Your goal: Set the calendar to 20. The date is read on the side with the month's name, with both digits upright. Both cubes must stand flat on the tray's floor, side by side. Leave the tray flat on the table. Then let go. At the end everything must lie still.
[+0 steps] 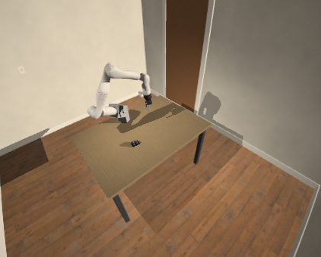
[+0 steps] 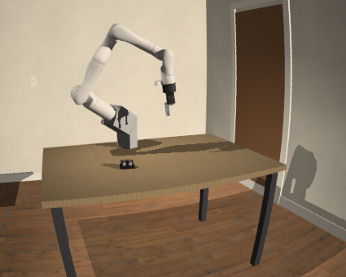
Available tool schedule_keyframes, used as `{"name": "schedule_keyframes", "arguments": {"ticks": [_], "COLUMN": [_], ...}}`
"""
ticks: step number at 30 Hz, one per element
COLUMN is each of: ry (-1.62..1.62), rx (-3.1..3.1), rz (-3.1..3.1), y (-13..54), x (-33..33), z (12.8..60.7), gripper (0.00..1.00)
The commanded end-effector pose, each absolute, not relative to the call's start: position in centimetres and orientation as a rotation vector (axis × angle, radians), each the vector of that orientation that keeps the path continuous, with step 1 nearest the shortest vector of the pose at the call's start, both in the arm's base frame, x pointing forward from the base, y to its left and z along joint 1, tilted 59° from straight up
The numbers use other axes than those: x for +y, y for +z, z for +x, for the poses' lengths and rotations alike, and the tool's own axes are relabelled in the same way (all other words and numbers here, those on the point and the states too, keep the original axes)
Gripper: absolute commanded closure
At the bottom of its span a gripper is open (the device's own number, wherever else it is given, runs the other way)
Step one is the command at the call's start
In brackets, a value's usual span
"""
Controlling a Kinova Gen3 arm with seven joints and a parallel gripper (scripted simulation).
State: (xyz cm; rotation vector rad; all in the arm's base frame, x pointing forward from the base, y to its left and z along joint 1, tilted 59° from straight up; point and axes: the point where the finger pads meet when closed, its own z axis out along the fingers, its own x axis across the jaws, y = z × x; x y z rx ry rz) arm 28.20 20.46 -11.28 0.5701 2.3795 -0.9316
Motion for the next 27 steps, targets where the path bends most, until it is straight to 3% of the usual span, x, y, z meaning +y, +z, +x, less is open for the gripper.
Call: {"name": "schedule_keyframes", "arguments": {"ticks": [1, 10, 18, 27], "ry": [-0.944, -1.091, -1.188, -1.219], "rx": [2.373, 2.359, 2.380, 2.393], "rz": [0.561, 0.407, 0.330, 0.305], "y": [-6.9, 3.0, 7.9, 9.3], "x": [17.8, 7.0, 0.5, -1.6], "z": [30.9, 35.5, 35.6, 35.3], "gripper": [0.00, 0.00, 0.00, 0.00]}}
